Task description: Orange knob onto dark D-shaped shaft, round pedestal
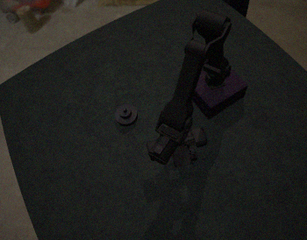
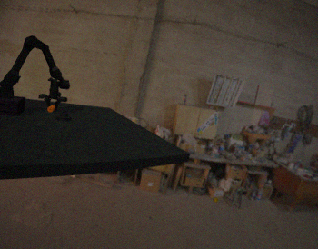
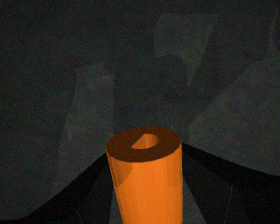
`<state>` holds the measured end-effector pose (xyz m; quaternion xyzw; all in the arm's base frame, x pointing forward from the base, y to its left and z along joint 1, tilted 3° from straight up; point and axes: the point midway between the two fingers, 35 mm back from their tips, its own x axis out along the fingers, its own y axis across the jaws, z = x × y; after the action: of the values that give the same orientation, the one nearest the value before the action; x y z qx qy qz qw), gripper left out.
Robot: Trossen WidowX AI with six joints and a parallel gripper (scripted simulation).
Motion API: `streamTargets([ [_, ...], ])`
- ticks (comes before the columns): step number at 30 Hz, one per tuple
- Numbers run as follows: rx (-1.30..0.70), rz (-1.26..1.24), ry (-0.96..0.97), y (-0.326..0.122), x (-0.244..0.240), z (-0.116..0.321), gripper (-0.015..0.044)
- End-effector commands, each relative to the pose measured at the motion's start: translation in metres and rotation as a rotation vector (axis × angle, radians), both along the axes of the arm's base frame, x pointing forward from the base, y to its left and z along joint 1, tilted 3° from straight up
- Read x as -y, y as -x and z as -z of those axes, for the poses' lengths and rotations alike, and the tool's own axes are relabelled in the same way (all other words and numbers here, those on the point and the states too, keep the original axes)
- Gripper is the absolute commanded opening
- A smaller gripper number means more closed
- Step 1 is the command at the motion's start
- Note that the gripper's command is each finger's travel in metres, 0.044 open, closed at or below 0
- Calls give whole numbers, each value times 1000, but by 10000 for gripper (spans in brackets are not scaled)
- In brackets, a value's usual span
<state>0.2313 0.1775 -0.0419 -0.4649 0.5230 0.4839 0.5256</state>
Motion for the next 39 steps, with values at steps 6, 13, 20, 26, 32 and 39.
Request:
streamTargets([
  [6,10,1,-148,1,7,-6,179],
  [13,21,3,-267,1,14,-10,179],
  [20,32,5,-387,2,22,-13,179],
  [26,42,7,-489,2,29,-15,179],
  [32,52,9,-591,3,35,-16,179],
  [39,63,11,-711,4,44,-16,179],
])
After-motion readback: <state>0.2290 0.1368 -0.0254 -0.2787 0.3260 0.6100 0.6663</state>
